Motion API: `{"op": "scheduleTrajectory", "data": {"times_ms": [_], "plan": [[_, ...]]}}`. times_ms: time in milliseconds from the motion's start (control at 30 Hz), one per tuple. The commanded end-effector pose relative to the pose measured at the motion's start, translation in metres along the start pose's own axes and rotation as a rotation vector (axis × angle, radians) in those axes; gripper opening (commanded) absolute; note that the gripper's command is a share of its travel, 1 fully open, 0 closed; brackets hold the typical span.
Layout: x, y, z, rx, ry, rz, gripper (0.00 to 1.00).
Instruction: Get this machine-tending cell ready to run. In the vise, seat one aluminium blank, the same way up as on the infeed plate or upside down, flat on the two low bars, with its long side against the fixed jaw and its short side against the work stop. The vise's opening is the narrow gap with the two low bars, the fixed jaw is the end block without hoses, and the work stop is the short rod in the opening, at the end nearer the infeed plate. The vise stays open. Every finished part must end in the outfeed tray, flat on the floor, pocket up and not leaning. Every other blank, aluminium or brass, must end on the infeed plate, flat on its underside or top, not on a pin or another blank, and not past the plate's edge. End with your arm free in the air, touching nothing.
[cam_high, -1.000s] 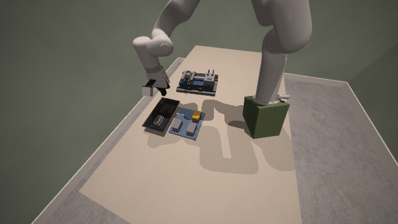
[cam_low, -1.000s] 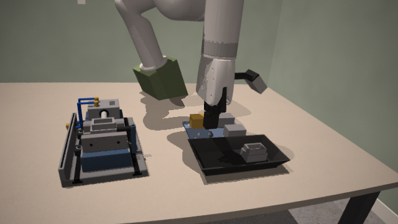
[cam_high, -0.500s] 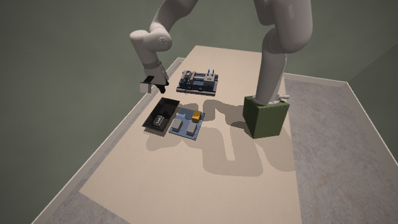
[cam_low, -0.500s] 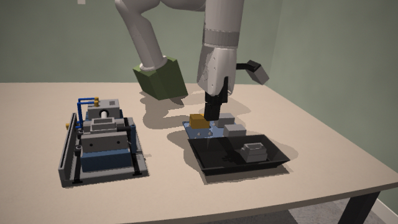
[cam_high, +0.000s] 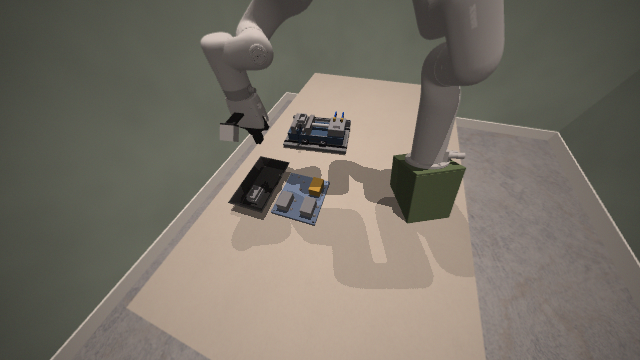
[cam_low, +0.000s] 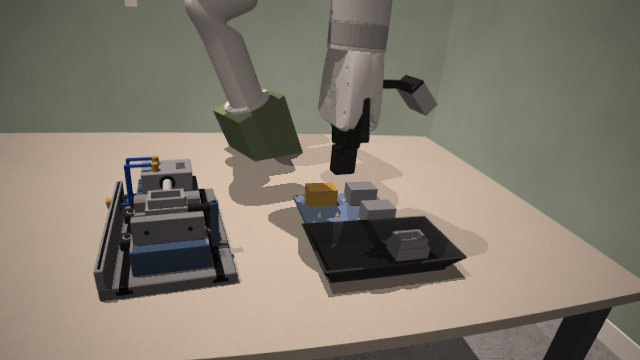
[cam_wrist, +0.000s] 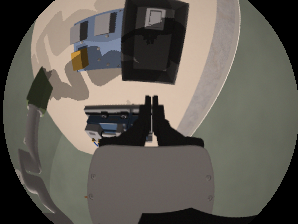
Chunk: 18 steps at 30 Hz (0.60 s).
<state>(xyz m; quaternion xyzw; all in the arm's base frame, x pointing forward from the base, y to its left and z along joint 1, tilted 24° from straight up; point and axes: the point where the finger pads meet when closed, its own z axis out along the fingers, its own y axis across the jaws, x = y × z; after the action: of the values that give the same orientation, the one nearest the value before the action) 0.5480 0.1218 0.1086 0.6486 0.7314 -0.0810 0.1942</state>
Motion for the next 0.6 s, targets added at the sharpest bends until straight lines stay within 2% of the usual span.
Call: {"op": "scheduleTrajectory", "data": {"times_ms": [0, 333, 400, 433, 567], "plan": [[0.000, 0.001, -0.011, -0.004, 0.001, 0.001, 0.00], [-0.001, 0.001, -0.013, -0.004, 0.001, 0.001, 0.00], [-0.017, 0.002, -0.012, -0.002, 0.004, 0.001, 0.00], [-0.037, 0.002, -0.011, 0.001, 0.008, 0.001, 0.00], [-0.057, 0.002, -0.011, 0.002, 0.012, 0.001, 0.00]]}}
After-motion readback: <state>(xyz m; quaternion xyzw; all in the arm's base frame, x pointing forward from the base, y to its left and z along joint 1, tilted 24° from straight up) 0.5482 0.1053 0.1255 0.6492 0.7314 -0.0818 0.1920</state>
